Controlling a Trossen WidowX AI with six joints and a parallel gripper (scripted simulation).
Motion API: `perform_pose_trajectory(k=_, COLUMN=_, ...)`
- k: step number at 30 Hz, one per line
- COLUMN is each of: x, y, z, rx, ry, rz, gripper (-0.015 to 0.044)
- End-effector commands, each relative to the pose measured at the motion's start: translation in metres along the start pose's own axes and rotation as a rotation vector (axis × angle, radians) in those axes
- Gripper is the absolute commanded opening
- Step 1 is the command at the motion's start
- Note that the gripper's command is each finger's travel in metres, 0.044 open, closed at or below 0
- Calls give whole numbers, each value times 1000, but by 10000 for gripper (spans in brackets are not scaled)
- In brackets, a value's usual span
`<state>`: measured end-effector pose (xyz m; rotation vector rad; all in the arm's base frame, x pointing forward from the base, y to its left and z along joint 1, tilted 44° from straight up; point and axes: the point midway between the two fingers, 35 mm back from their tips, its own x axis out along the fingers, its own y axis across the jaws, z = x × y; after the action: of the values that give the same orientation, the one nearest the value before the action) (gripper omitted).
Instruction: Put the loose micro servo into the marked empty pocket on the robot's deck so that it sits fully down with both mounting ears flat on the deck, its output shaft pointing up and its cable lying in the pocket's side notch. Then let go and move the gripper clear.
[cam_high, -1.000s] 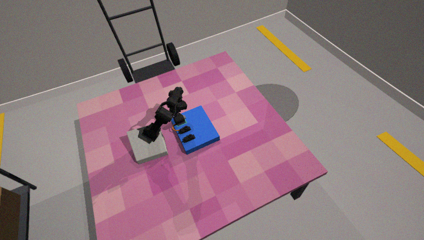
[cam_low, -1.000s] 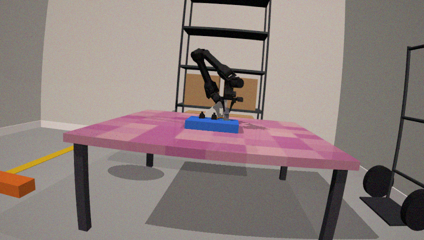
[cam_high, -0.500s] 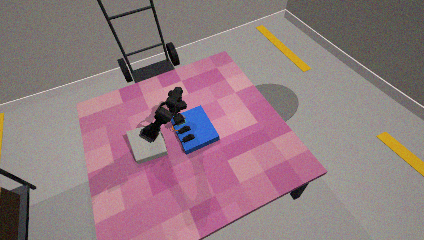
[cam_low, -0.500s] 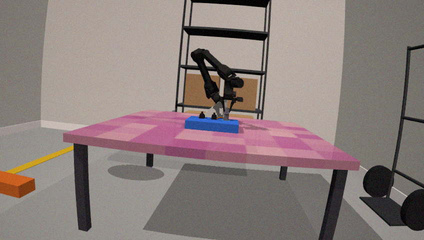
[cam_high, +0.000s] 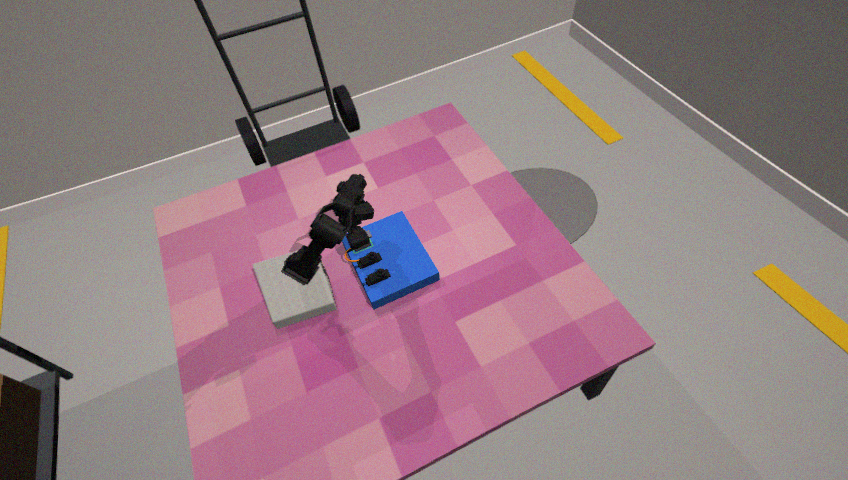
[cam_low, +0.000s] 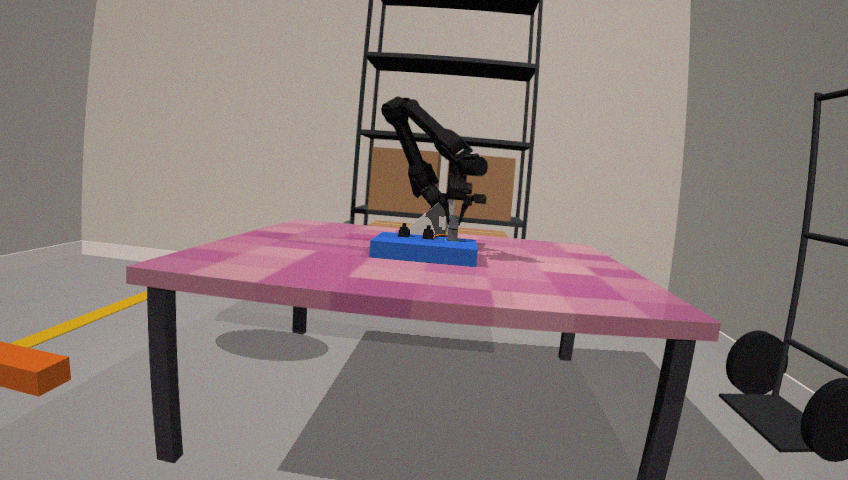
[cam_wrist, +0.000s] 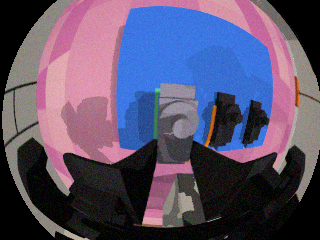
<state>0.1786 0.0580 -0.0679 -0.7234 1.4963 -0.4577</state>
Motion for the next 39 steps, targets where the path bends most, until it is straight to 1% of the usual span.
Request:
perform_pose_trajectory(k=1, x=5, y=0, z=2, rx=8, ry=-1, rz=-2, gripper=0)
perform_pose_trajectory(k=11, x=7, y=0, z=2, rx=8, ry=-1, rz=-2, gripper=0)
perform_pose_trajectory(k=39, x=31, y=-1, z=2, rx=8, ry=-1, rz=-3, gripper=0)
